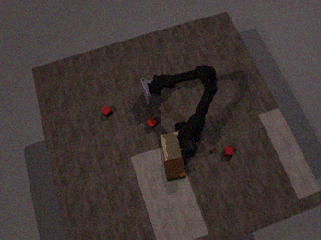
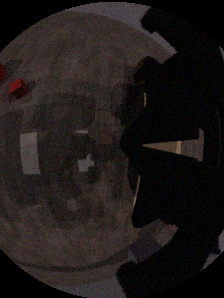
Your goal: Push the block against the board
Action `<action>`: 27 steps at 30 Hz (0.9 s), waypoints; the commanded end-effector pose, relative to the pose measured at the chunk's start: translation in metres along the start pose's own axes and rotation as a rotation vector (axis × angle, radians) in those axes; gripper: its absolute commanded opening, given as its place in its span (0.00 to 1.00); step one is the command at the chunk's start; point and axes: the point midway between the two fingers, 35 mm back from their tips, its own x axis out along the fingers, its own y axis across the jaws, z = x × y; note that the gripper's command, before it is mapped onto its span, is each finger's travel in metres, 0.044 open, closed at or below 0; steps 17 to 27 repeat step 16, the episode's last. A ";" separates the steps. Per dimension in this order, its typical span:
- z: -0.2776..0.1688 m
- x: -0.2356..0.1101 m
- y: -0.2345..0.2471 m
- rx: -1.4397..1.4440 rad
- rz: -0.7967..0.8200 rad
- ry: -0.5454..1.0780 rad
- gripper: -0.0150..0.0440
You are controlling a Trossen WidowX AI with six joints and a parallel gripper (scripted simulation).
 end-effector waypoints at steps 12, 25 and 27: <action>-0.012 0.004 0.002 0.008 0.013 0.007 0.25; -0.006 0.004 0.001 0.008 0.012 0.007 0.25; -0.006 0.004 0.001 0.008 0.012 0.007 0.25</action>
